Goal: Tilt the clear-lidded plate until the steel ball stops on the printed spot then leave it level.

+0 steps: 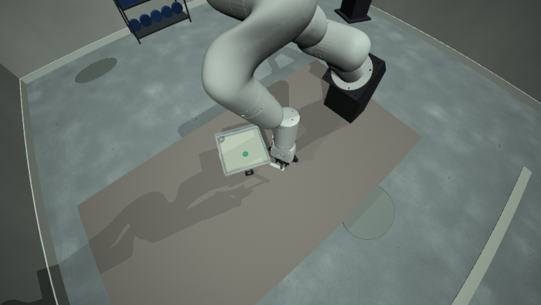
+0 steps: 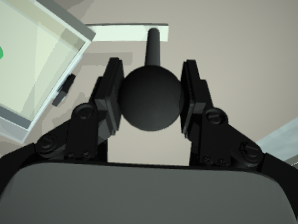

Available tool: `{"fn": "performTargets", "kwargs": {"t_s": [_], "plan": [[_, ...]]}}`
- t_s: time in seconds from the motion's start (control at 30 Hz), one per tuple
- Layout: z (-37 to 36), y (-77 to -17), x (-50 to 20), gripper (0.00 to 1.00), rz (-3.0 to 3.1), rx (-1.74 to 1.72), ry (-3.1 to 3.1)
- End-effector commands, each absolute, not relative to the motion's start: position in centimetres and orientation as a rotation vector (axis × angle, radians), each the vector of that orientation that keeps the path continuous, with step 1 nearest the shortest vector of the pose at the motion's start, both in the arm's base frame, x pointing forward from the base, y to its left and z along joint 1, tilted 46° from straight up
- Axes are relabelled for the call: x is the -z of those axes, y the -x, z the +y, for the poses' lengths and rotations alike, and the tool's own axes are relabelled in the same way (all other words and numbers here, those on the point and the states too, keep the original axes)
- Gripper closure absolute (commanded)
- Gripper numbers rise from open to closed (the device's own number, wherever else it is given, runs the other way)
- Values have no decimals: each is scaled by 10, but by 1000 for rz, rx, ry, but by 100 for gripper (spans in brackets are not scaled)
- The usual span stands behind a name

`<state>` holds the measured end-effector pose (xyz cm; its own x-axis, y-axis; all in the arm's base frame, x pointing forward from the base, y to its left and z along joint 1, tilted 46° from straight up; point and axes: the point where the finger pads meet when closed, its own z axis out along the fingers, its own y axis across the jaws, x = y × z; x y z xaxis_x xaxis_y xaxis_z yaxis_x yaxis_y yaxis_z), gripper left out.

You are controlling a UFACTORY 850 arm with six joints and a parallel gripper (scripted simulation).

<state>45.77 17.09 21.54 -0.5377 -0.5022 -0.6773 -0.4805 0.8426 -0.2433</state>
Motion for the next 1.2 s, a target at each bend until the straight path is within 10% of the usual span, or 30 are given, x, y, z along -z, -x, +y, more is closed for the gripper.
{"fn": "performTargets", "kwargs": {"t_s": [0.0, 1.17], "plan": [[171, -458, -215, 100, 2228, 35, 713], [170, -456, -217, 100, 2228, 35, 713]]}}
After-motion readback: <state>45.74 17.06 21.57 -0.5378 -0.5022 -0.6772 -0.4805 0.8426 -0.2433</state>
